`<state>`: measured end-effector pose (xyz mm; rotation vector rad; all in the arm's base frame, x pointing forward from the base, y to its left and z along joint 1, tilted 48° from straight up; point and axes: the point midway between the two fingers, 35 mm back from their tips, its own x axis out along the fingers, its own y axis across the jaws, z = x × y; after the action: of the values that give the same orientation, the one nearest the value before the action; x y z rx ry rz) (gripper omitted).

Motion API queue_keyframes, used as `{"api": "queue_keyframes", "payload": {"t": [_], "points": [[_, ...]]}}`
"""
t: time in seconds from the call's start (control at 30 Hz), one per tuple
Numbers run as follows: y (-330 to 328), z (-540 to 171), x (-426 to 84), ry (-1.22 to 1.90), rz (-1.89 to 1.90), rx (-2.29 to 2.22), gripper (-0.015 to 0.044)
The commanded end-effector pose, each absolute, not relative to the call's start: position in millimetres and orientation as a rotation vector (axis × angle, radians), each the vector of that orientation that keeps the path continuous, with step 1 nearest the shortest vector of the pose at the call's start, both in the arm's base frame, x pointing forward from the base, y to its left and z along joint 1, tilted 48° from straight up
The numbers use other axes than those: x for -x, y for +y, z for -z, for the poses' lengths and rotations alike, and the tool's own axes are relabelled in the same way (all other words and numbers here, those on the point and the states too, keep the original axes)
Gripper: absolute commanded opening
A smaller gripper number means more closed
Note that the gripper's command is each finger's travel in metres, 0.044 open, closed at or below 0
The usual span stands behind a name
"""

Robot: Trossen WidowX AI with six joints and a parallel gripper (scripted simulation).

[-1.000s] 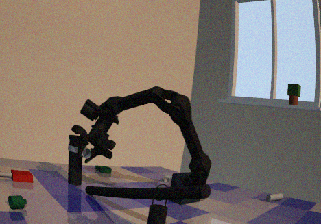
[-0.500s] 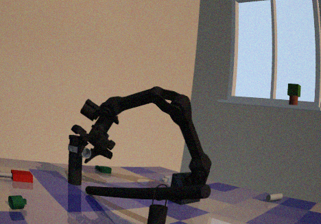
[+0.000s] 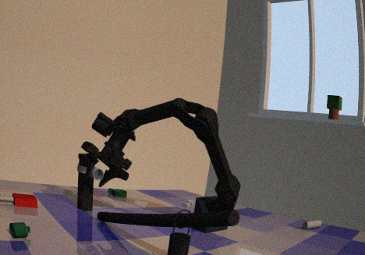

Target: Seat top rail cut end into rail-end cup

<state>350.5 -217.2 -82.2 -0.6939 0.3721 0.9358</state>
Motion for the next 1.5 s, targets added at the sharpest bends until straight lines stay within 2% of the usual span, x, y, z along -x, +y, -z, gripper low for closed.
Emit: {"api": "queue_keyframes", "payload": {"t": [0.0, 0.07, 0.4, 0.87, 1.07, 1.47], "points": [[-218.3, 68.4, -350.6, 0.369, -0.938, 0.7, 0.0394], [-218.6, 56.8, -350.1, 0.369, -0.939, 0.7, 0.044], [-219.6, 29.5, -349.5, 0.397, -0.921, 0.647, 0.044], [-206.6, -87.7, -333.8, 0.906, -0.445, -0.531, 0.044], [-199.3, -113.6, -326.5, 0.987, -0.294, -0.806, 0.044], [-198.8, -115.4, -325.9, 0.992, -0.283, -0.825, 0.044]]}}
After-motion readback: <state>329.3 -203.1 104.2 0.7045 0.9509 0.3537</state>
